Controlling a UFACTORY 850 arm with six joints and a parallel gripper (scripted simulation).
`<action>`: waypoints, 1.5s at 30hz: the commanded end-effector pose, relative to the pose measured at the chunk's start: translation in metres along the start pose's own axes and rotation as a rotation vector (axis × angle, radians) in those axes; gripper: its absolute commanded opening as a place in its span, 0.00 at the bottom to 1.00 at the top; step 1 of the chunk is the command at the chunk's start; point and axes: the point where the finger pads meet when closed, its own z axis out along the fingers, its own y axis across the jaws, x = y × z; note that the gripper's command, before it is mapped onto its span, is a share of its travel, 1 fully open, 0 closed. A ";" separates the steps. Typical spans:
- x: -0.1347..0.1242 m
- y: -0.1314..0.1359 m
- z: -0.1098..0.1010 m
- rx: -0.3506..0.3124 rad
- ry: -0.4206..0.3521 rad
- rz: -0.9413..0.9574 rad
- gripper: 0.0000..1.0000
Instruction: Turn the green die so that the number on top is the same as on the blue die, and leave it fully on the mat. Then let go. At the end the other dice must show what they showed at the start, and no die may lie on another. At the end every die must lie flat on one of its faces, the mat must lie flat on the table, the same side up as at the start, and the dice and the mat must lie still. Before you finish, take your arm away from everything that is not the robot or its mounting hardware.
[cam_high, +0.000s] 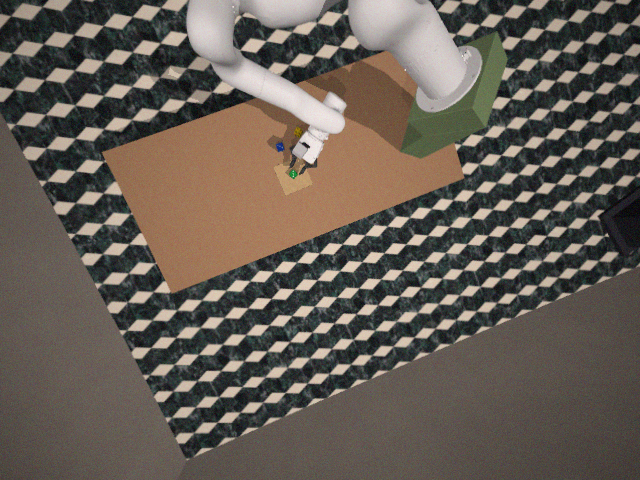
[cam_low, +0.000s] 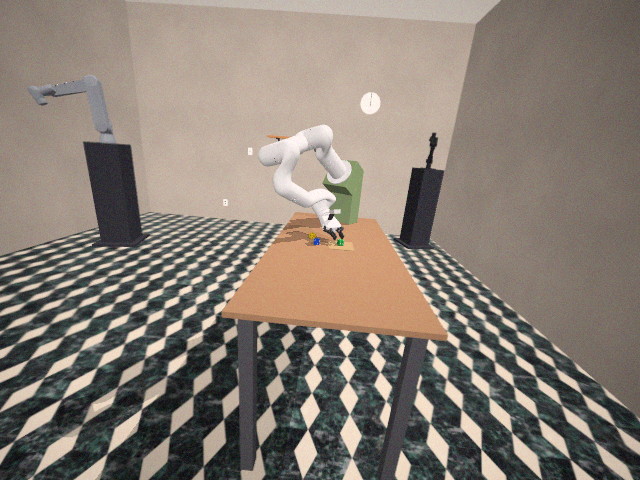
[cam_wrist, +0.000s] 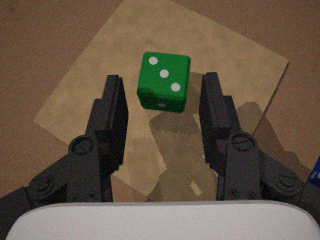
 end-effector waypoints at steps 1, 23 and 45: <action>0.000 0.000 -0.008 0.000 0.001 0.000 0.47; 0.045 0.000 -0.032 0.000 0.001 0.000 0.47; 0.061 0.000 -0.031 0.002 -0.171 -0.003 0.47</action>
